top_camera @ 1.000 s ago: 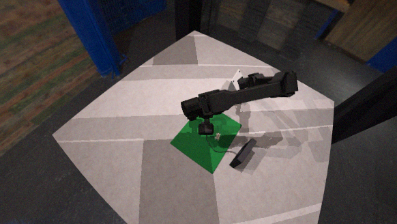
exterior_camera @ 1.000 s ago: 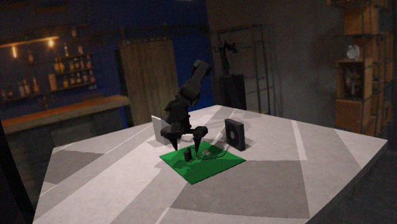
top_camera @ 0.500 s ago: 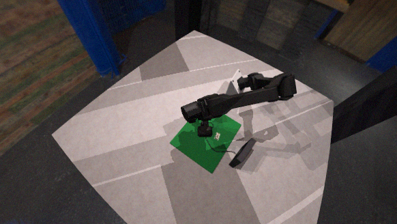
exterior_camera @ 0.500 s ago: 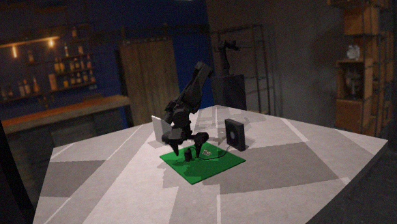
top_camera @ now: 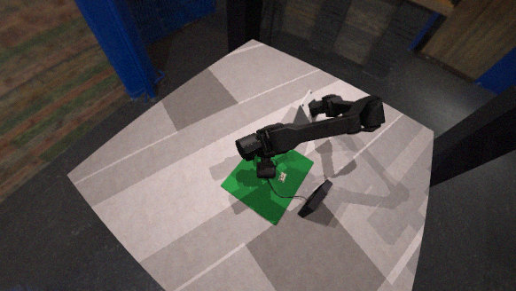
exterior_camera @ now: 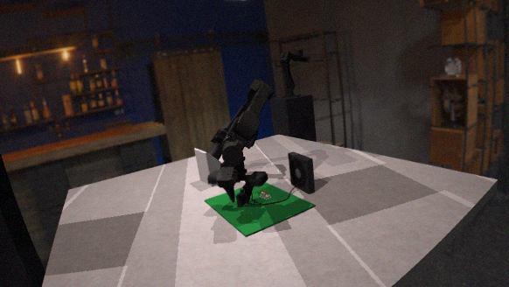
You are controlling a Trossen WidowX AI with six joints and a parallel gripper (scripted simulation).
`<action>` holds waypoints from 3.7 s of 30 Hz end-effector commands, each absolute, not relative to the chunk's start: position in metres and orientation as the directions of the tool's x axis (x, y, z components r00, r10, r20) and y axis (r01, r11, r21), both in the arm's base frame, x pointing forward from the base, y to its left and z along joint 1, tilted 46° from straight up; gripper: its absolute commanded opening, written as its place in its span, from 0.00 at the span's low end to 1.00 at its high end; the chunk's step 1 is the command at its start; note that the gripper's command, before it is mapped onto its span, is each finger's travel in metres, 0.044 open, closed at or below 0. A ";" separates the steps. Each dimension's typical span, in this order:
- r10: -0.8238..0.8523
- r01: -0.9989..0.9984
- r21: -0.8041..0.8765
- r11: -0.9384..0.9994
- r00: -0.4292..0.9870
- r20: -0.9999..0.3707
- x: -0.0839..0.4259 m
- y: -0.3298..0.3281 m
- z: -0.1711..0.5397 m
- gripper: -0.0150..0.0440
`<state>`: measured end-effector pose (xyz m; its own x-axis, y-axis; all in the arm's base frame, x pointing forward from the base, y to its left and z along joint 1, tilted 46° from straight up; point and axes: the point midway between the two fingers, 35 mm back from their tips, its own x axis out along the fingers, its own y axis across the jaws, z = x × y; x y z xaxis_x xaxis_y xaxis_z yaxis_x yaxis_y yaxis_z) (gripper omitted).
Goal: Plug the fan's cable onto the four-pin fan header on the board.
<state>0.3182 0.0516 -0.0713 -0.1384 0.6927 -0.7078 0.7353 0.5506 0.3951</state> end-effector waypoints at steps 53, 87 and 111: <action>0.695 0.898 -0.385 -0.211 -0.139 -0.706 0.322 0.056 0.002 0.25; 0.698 0.310 -0.701 -0.642 -0.142 -0.702 0.310 0.082 0.029 0.25; 0.699 0.314 -0.701 -0.640 -0.142 -0.701 0.303 0.095 0.013 0.25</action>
<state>0.3063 0.0902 0.0186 -0.1337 0.6950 -0.7065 0.3221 -0.6437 -0.6942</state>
